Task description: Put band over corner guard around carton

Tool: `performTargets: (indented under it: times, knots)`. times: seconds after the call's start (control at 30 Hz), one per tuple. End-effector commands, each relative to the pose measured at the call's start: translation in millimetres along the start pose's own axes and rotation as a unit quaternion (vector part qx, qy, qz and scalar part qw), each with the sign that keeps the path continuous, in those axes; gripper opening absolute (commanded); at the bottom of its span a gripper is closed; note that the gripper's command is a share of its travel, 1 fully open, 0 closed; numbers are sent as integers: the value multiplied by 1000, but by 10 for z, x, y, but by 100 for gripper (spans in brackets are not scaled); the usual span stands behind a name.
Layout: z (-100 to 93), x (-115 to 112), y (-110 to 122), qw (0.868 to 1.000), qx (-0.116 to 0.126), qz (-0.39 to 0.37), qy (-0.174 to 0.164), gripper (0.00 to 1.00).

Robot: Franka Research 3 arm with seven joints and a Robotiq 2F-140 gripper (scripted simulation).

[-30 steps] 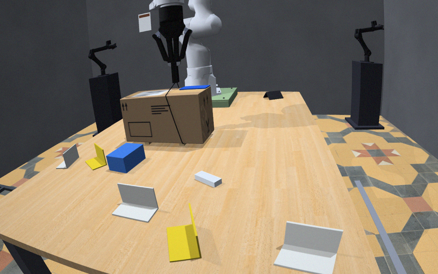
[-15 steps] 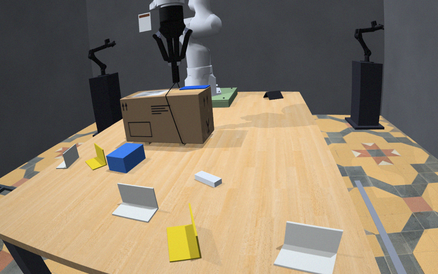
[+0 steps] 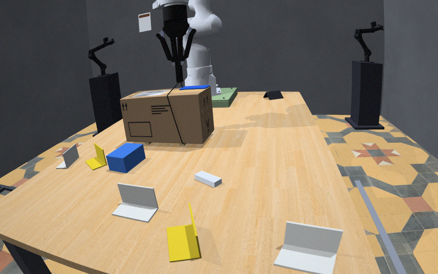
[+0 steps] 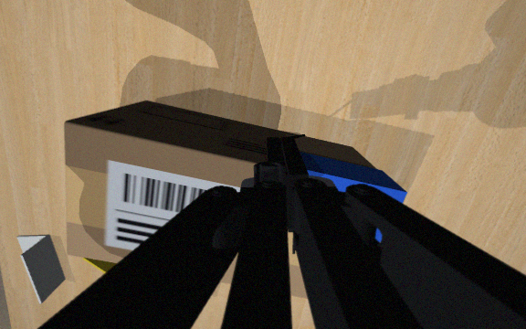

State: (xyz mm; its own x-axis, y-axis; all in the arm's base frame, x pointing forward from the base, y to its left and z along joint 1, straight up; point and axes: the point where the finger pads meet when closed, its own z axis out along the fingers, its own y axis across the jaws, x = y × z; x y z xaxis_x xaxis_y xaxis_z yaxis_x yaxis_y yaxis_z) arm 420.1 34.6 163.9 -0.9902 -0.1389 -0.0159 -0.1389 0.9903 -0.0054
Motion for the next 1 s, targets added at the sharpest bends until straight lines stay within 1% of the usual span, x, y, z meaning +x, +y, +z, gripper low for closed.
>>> performTargets:
  times: [0.0, 0.1, 0.6, 0.97]
  knots:
    - [11, 18, 81, 1000, -2, 7, 6, 10]
    - [11, 13, 103, 1000, -2, 7, 6, 10]
    - [11, -67, 440, 1000, -2, 7, 6, 10]
    - [11, -95, 556, 1000, -2, 7, 6, 10]
